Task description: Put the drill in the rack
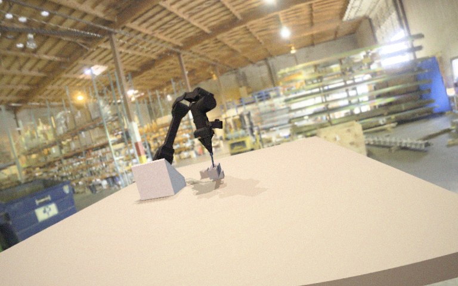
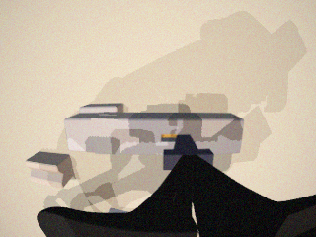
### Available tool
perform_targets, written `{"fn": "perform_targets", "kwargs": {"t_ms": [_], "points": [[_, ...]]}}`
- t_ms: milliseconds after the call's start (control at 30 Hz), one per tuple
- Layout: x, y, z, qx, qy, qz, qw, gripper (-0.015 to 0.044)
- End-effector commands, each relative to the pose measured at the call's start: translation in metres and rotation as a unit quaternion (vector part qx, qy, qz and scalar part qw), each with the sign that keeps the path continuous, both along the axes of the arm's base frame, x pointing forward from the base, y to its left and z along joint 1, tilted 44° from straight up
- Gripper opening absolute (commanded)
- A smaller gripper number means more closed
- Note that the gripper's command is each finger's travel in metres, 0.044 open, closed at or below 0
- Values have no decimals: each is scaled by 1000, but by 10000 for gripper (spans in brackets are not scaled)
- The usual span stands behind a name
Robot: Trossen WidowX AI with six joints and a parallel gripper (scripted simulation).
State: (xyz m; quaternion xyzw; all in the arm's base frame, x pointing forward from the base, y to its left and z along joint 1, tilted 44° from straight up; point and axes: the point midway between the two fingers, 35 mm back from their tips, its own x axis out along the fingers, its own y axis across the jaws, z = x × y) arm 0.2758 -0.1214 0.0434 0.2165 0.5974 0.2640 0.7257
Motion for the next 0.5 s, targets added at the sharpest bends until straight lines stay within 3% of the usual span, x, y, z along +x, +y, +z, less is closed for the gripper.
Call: {"fn": "perform_targets", "kwargs": {"t_ms": [0, 467], "points": [[2, 21, -14, 17, 15, 21, 1000, 0], [4, 22, -15, 17, 15, 21, 1000, 0]]}}
